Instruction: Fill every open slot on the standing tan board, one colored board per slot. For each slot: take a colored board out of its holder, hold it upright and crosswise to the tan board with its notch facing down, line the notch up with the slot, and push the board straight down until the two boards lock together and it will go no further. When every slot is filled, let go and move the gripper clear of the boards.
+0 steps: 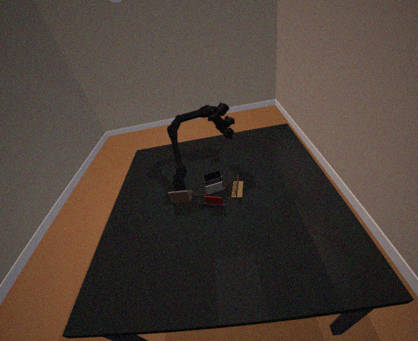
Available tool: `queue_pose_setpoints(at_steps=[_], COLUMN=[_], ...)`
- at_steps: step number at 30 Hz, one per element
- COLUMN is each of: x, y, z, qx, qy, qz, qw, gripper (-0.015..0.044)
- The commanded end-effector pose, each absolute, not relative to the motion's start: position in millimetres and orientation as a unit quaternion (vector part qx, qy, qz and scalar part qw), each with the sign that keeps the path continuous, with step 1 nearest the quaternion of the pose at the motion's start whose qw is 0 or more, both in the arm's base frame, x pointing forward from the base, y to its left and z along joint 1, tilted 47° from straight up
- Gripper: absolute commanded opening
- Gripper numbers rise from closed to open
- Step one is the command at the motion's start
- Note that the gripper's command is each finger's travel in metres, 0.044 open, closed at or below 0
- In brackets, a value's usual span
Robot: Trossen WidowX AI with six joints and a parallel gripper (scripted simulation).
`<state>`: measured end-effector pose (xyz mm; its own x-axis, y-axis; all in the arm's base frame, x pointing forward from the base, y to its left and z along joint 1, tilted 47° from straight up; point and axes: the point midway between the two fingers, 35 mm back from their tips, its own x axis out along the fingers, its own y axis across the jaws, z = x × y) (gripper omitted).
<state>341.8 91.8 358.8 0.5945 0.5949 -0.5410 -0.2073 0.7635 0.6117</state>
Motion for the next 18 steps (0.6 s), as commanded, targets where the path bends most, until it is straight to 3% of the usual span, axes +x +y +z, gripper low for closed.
queue_pose_setpoints(at_steps=[1,10,18], x=[357,369,332], y=[62,-40,-132], z=[328,238,155], qx=[0.246,0.247,0.278], qy=[0.413,0.500,0.580], qz=[0.196,0.104,0.060], qw=[0.854,0.823,0.764], gripper=[0.0181,0.0181,0.0181])
